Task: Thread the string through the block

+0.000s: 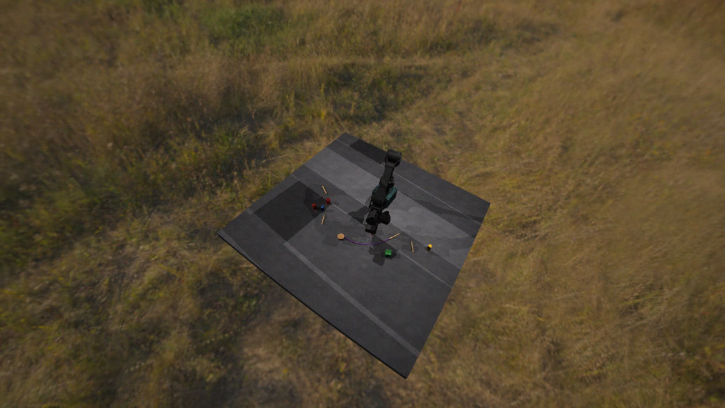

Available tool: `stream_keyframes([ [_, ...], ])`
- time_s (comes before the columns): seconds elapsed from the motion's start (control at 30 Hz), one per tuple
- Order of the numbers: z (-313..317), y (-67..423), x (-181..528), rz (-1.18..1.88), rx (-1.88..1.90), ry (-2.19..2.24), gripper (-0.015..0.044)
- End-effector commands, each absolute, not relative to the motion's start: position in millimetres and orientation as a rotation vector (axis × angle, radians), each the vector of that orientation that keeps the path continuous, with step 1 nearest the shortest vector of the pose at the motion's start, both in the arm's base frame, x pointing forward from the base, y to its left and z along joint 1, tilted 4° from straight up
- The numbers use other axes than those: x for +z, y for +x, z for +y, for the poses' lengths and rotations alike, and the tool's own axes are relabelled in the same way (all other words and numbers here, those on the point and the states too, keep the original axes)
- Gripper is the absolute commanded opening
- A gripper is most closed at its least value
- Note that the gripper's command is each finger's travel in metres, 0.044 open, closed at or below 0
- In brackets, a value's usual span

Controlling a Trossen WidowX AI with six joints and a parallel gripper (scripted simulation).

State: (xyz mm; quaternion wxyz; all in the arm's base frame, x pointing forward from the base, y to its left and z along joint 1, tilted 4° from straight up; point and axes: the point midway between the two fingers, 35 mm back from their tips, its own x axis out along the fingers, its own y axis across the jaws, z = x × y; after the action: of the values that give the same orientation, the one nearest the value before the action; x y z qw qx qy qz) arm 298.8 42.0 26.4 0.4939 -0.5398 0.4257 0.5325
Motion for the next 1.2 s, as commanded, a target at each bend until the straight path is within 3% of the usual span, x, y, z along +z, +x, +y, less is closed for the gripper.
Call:
stream_keyframes([
  [0.0,42,299,26,1.032,1.291,-1.309,0.0],
  [0.37,42,299,26,1.032,1.291,-1.309,0.0],
  [0.7,159,284,35,0.48,1.805,-1.877,0.0263],
  [0.93,161,284,35,0.466,1.815,-1.888,0.044],
  [1.07,161,284,35,0.466,1.815,-1.888,0.044],
  [1.17,161,284,35,0.466,1.815,-1.888,0.0361],
])
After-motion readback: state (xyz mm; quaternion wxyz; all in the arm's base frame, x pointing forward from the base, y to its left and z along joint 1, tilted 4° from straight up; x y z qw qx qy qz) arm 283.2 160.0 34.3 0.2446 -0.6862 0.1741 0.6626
